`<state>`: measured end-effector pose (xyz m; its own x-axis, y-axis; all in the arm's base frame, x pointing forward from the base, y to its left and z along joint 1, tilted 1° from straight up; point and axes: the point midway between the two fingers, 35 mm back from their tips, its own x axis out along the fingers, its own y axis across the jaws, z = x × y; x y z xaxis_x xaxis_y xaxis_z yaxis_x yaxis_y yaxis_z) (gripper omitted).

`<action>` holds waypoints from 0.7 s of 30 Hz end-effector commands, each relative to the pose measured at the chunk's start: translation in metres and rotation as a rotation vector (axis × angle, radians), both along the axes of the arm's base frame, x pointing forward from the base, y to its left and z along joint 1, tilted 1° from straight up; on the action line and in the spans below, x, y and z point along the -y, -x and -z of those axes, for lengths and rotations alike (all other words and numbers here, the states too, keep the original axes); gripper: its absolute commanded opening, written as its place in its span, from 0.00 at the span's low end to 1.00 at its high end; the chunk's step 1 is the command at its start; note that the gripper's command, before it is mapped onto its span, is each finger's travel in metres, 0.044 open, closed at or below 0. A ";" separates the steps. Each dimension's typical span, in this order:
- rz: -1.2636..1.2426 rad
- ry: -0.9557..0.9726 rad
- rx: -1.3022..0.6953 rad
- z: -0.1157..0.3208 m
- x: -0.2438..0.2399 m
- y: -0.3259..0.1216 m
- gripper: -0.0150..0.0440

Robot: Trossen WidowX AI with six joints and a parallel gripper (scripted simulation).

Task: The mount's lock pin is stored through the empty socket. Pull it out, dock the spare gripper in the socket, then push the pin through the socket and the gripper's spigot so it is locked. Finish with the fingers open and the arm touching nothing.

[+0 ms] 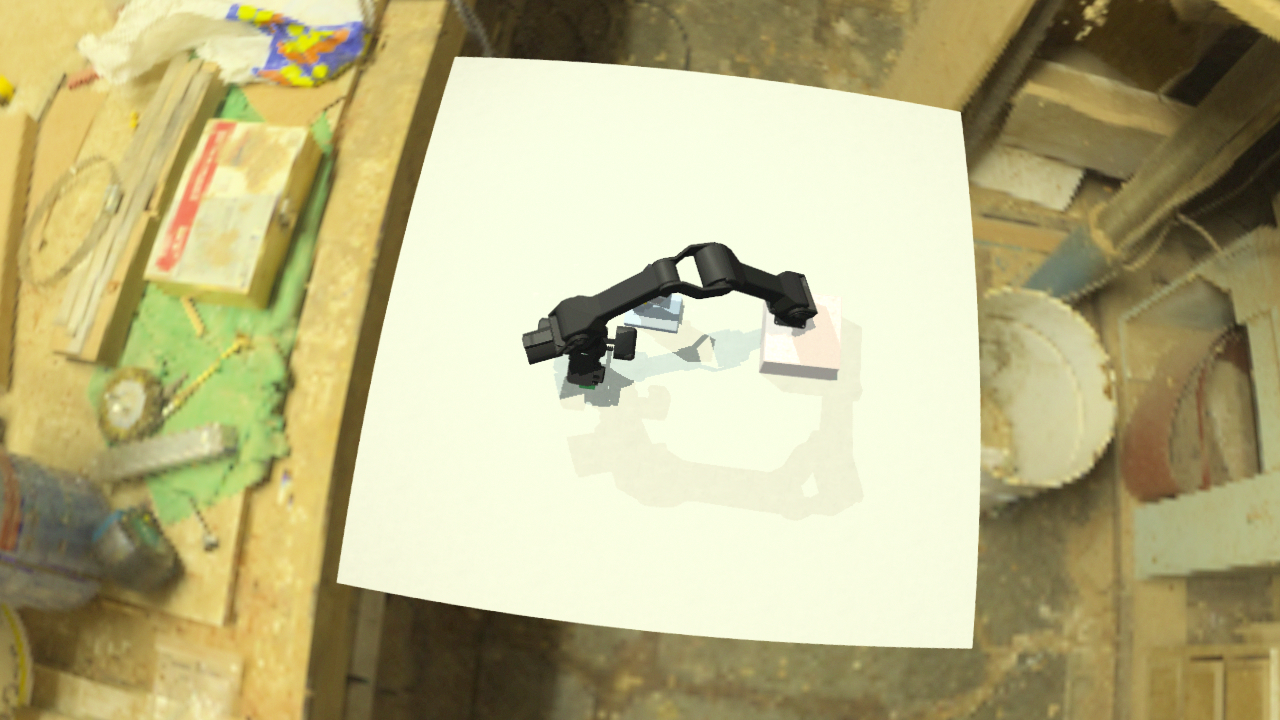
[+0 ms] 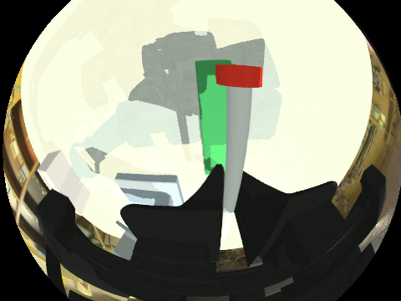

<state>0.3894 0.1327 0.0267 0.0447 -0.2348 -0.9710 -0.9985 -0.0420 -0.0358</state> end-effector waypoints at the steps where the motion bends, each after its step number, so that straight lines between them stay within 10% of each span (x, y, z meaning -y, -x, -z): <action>1: 0.000 -0.005 0.003 -0.018 0.000 0.001 0.25; 21: 0.021 -0.002 0.003 -0.021 -0.001 0.011 0.25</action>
